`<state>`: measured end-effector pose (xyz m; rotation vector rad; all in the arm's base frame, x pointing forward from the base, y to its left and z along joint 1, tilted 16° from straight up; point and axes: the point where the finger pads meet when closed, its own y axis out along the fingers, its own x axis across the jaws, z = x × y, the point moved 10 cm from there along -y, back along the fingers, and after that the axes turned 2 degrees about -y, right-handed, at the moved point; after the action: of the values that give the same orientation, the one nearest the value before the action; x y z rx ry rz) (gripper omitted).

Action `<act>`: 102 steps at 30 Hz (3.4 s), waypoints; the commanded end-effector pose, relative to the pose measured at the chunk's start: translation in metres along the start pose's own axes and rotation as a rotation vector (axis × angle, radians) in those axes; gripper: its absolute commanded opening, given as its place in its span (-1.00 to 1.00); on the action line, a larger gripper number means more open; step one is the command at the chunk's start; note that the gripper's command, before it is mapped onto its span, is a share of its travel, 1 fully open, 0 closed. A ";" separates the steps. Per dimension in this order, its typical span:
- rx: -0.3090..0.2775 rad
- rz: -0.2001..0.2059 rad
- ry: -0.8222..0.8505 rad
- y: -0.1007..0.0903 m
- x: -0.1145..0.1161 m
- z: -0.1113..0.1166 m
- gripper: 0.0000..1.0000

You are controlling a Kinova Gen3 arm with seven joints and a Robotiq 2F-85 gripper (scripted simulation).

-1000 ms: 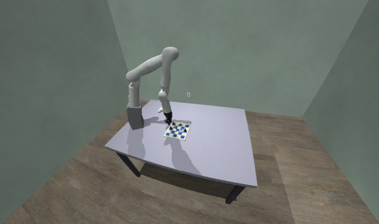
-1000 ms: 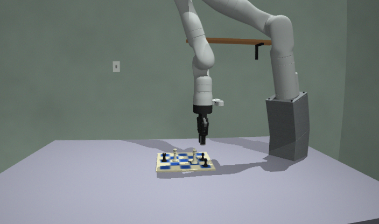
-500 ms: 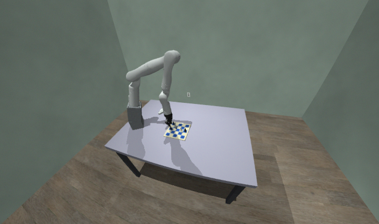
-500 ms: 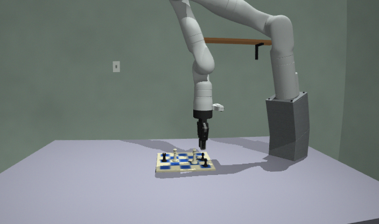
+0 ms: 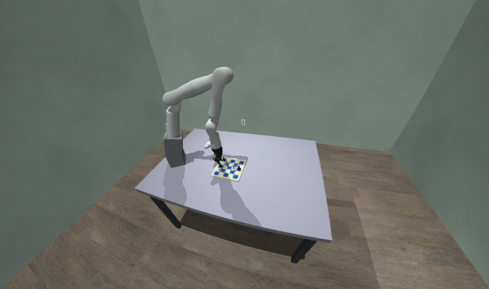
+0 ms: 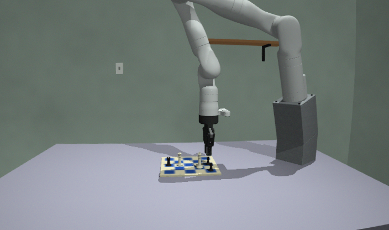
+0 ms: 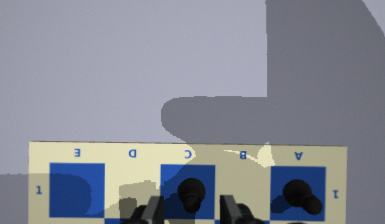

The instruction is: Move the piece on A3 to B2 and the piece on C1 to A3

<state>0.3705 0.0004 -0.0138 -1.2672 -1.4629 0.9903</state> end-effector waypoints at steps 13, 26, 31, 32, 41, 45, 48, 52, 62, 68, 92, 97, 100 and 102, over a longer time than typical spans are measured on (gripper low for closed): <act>0.000 0.000 0.000 0.000 0.000 0.000 -0.33; 0.000 0.000 0.000 0.000 0.000 0.000 -0.33; 0.000 0.000 0.000 0.000 0.000 0.000 -0.33; 0.000 0.000 0.000 0.000 0.000 0.000 -0.33; 0.000 0.000 0.000 0.000 0.000 0.000 -0.33; 0.000 0.000 0.000 0.003 0.000 0.000 -0.33; 0.000 0.000 0.000 0.007 0.000 0.000 -0.33; 0.000 0.000 0.000 0.014 0.000 0.000 -0.33; 0.000 0.000 0.000 0.029 0.000 0.000 -0.33; 0.000 0.000 0.000 0.033 0.000 0.000 -0.33; 0.000 0.000 0.000 0.033 0.000 0.000 -0.33; 0.000 0.000 0.000 0.033 0.000 0.000 -0.33; 0.000 0.000 0.000 0.033 0.000 0.000 -0.33; 0.000 0.000 0.000 0.033 0.000 0.000 -0.33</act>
<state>0.3781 0.0053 -0.0464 -1.2660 -1.4622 0.9911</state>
